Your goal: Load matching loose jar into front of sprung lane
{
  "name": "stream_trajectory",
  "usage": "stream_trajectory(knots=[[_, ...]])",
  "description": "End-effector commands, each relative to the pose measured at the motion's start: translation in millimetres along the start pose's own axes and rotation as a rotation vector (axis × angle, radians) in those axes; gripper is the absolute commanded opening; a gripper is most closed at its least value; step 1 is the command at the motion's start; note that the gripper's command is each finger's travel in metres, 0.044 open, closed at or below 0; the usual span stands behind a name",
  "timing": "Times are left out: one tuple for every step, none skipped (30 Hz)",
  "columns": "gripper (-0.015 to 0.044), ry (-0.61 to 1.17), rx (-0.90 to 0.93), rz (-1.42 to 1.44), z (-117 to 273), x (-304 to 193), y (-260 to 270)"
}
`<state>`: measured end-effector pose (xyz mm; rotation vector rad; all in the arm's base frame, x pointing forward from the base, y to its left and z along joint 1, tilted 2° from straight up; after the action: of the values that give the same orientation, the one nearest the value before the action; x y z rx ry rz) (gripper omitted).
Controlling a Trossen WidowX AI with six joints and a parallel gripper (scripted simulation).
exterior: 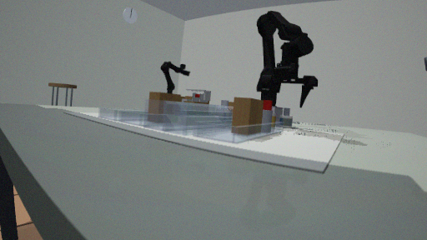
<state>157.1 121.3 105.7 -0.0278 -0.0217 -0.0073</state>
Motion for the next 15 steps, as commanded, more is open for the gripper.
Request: stream_trajectory(knots=[[0.044, 0.009, -0.002, 0.003, -12.3, -1.1, -0.6], [0.044, 0.009, -0.002, 0.003, -13.5, -1.1, -0.7], [0.044, 0.009, -0.002, 0.003, -13.5, -1.1, -0.7], [0.044, 0.009, -0.002, 0.003, -13.8, -1.1, -0.6], [0.044, 0.009, -0.002, 0.003, -14.5, -1.0, -0.6], [0.044, 0.009, -0.002, 0.003, -15.8, -1.0, -0.6], [0.044, 0.009, -0.002, 0.003, -17.5, -0.9, -0.5], [0.044, 0.009, -0.002, 0.003, -19.1, -0.9, -0.5], [0.044, 0.009, -0.002, 0.003, -20.7, -0.9, -0.4], [0.044, 0.009, -0.002, 0.003, -22.3, -0.8, -0.4], [0.044, 0.009, -0.002, 0.003, -23.9, -0.8, -0.4], [0.044, 0.009, -0.002, 0.003, -25.5, -0.8, -0.4], [0.044, 0.009, -0.002, 0.003, -27.0, -0.8, -0.4], [0.044, 0.009, -0.002, 0.003, -28.6, -0.8, -0.4], [0.044, 0.009, -0.002, 0.003, -30.2, -0.9, -0.4]])
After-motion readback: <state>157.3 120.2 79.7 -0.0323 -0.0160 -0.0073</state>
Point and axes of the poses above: the point midway between the two fingers, 35 mm back from their tips, its own z axis back along the fingers, its own y axis across the jaws, x = y × z, the point moved 7 cm from there along z, back along the fingers, and after that the axes turned 4 degrees about z, right-handed, at the moved point
